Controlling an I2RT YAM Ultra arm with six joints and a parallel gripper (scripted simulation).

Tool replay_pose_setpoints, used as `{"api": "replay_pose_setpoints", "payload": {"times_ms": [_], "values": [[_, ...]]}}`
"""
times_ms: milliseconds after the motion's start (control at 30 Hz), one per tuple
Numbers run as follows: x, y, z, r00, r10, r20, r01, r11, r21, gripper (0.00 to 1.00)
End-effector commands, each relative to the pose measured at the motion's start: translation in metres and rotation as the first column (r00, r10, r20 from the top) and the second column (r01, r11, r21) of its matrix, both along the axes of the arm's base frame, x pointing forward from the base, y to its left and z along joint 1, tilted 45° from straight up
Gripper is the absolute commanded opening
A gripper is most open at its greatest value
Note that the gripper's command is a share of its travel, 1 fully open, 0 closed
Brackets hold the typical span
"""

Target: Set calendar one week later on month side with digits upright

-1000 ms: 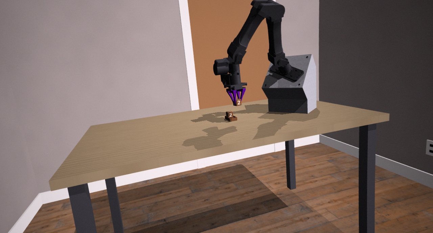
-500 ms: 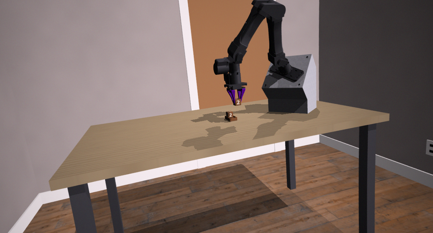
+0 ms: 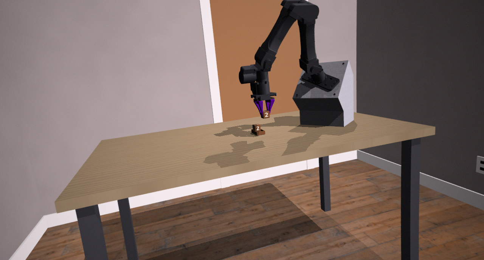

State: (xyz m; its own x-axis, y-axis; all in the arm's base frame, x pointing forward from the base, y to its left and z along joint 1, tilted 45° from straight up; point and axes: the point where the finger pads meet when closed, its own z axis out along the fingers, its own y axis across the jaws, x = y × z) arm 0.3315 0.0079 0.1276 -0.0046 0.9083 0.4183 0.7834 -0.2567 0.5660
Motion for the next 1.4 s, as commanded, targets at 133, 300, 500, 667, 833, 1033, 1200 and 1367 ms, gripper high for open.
{"api": "replay_pose_setpoints", "payload": {"times_ms": [133, 300, 500, 667, 833, 1033, 1200, 1367], "values": [[0.014, 0.002, -0.011, 1.000, -0.015, 0.009, 0.015, 1.000, -0.008, 0.27], [0.022, 0.007, -0.021, 1.000, -0.015, 0.008, 0.015, 1.000, -0.008, 0.27], [0.041, 0.016, -0.042, 1.000, -0.015, 0.008, 0.015, 1.000, -0.008, 0.27], [0.053, 0.022, -0.055, 1.000, -0.015, 0.008, 0.015, 1.000, -0.008, 0.27], [0.058, 0.024, -0.061, 1.000, -0.015, 0.008, 0.015, 1.000, -0.008, 0.27], [0.060, 0.025, -0.063, 1.000, -0.015, 0.008, 0.015, 1.000, -0.008, 0.27], [0.060, 0.025, -0.063, 1.000, -0.015, 0.008, 0.015, 1.000, -0.008, 0.27], [0.060, 0.025, -0.063, 1.000, -0.015, 0.008, 0.015, 1.000, -0.008, 0.27]]}}
